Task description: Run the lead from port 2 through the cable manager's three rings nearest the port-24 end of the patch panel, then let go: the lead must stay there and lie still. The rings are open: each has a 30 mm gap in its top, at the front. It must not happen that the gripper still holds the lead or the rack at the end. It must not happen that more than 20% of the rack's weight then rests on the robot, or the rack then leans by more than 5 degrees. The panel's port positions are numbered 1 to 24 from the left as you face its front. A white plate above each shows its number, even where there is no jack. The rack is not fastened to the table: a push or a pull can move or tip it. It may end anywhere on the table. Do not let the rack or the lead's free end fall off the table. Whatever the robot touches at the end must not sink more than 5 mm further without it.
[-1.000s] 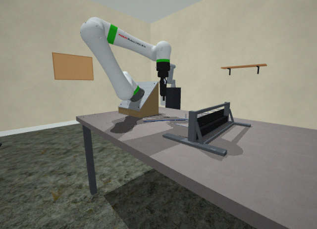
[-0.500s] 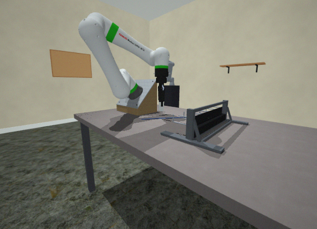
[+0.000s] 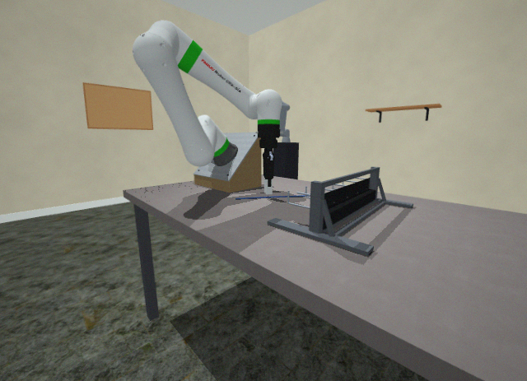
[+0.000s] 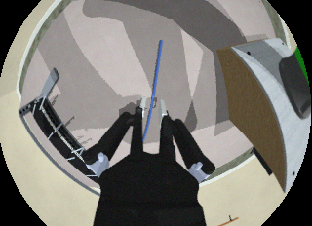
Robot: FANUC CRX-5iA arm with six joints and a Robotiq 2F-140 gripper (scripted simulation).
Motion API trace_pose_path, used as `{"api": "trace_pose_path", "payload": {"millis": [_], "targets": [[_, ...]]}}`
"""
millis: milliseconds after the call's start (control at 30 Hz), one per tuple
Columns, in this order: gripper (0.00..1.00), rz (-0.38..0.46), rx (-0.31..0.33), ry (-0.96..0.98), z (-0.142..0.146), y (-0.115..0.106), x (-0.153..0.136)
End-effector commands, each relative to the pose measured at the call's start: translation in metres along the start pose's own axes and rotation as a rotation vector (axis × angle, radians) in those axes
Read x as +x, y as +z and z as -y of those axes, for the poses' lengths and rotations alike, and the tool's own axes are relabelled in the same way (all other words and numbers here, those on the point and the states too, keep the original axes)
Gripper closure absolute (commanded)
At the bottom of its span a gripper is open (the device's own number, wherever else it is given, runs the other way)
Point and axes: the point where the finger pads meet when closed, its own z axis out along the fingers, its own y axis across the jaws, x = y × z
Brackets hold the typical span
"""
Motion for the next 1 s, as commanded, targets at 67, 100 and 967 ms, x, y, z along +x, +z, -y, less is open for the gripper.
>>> {"api": "trace_pose_path", "payload": {"millis": [67,100,967], "targets": [[0.80,0.000,0.000,0.000,0.0000,0.0059,-0.0002],[0.80,0.000,0.000,0.000,0.0000,0.0067,-0.0002],[0.80,0.000,0.000,0.000,0.0000,0.0088,-0.0002]]}}
